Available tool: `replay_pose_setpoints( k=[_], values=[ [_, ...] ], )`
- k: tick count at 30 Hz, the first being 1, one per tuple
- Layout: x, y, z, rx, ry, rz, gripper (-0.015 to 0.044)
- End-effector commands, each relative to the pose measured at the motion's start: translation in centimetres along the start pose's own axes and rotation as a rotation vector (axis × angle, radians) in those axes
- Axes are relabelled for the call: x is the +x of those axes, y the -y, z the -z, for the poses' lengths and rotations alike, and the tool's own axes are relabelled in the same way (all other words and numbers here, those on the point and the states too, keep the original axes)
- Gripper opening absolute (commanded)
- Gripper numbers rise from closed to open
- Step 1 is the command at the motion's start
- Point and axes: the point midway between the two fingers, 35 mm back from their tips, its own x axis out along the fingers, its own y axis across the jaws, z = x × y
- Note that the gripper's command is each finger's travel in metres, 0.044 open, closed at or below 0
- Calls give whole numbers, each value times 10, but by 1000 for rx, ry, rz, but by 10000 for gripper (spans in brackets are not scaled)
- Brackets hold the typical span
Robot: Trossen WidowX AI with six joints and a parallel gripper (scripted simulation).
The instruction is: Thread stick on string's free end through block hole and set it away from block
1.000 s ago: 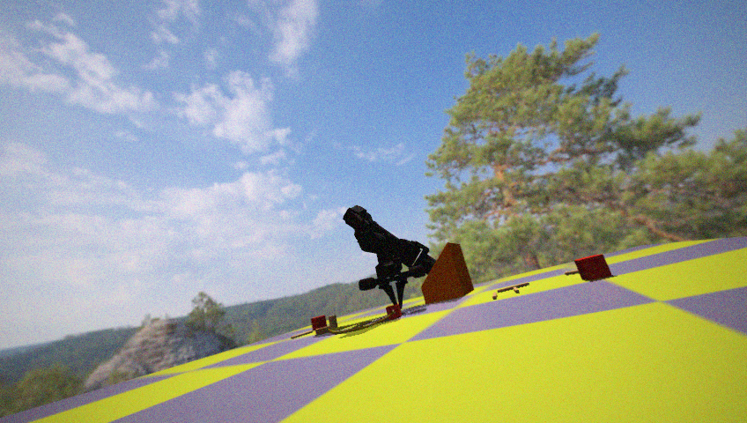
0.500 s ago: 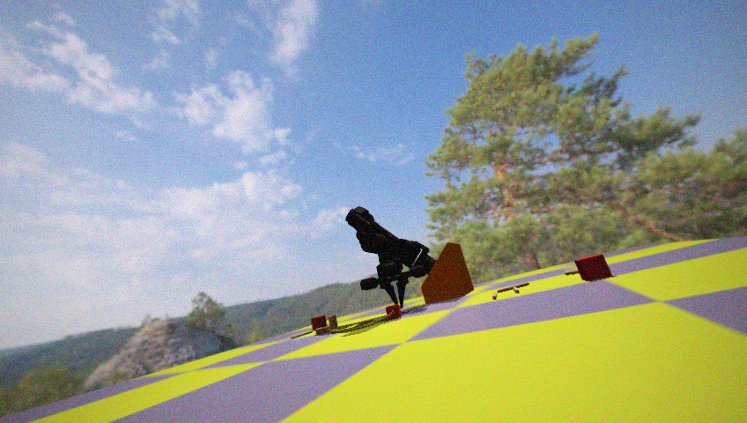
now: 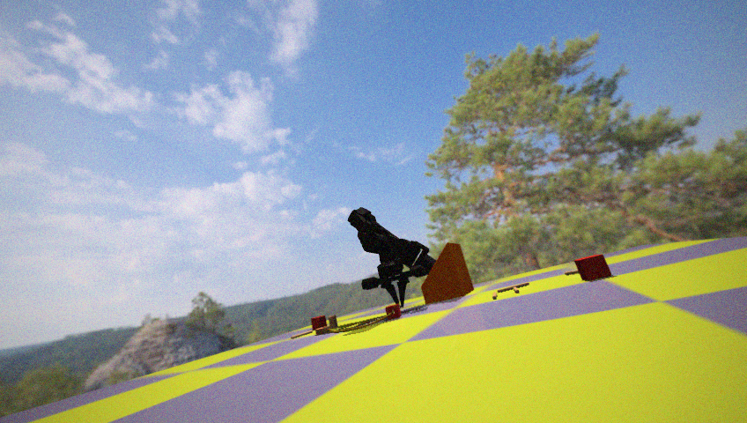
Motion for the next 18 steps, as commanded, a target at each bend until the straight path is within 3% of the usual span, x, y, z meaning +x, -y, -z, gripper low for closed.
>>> replay_pose_setpoints(
  k=[1,8,16,18],
  values=[
    [5,0,8,-3,-3,-2,0],
    [11,0,14,-4,-3,-2,0],
    [3,1,10,1,-4,-2,210],
    [-17,0,6,1,-1,-9,210]
  ],
)
